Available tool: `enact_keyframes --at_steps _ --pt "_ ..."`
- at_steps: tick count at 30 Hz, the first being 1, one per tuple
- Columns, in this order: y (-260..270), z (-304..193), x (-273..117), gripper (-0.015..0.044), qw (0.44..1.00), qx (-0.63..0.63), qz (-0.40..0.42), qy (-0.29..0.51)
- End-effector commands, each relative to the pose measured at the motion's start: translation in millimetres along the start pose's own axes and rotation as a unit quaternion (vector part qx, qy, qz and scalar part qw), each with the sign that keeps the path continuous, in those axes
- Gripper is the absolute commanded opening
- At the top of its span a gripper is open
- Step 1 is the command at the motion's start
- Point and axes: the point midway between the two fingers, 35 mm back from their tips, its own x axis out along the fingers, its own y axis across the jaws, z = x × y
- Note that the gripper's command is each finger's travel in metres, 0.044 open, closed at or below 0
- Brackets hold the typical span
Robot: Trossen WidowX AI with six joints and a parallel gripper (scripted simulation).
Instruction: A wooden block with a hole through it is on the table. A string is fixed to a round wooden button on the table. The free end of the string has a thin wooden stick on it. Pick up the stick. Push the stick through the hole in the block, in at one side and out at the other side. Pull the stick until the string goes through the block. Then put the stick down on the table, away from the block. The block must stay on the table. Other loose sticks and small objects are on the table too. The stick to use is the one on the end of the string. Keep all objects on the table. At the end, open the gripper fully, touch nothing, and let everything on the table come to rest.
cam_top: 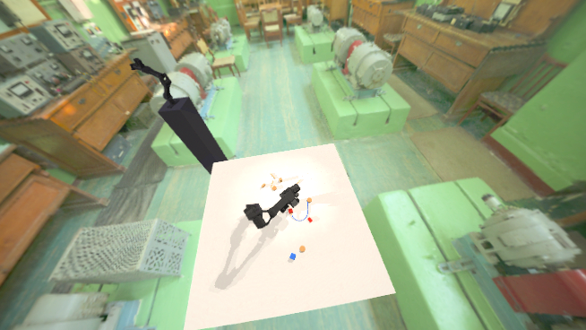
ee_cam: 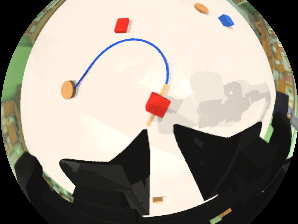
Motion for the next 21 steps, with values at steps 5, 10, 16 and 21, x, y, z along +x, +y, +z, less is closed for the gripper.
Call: enact_keyframes --at_steps 5,10,16,21 --pt "5.7 -14.4 3.1 0.0123 0.962 0.273 -0.006 0.013" --pt "5.7 -14.4 3.1 0.0123 0.962 0.273 -0.006 0.013" --pt "5.8 -14.4 3.4 0.0123 0.962 0.273 -0.006 0.013" --pt "6.5 -14.4 8.8 0.0123 0.962 0.273 -0.005 0.013"
